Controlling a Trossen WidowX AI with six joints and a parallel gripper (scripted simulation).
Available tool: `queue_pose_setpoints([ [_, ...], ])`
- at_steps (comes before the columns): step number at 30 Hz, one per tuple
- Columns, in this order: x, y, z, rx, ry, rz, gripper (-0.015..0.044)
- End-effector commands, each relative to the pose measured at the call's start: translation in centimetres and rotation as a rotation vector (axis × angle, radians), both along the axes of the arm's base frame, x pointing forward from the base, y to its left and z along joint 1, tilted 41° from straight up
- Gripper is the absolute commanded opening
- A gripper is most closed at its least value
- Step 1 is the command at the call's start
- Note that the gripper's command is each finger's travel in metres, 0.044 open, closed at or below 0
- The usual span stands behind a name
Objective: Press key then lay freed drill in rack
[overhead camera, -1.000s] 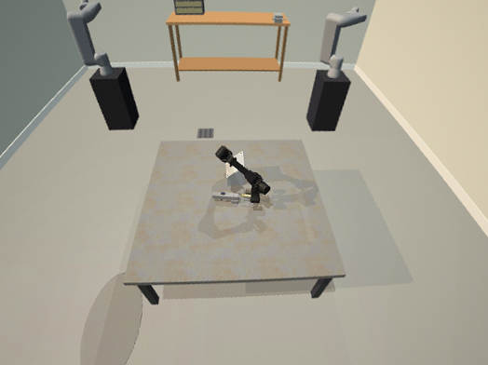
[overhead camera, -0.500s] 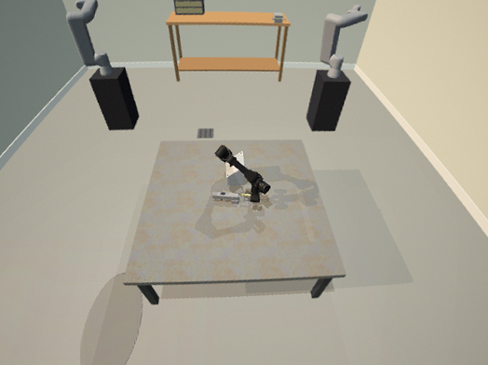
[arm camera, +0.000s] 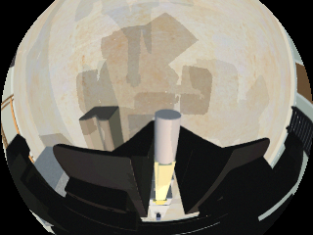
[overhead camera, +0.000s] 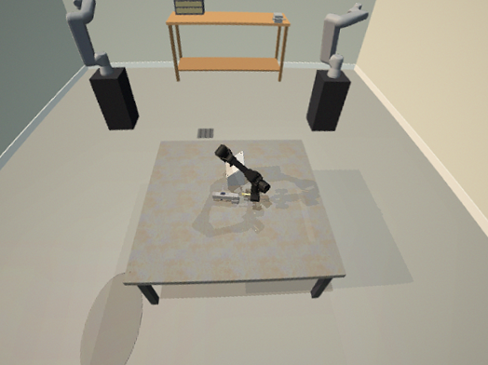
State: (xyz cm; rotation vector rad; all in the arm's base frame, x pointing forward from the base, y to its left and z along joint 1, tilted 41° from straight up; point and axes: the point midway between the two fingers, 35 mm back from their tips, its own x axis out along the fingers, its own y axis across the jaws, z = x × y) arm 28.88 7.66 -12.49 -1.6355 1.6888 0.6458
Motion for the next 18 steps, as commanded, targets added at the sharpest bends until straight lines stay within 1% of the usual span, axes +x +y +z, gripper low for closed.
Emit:
queue_pose_setpoints([
  [1, 0.07, 0.25, 0.22, 0.008, -0.006, -0.006, 0.0],
  [18, -0.04, 0.54, 0.64, 0.008, -0.006, -0.006, 0.0],
])
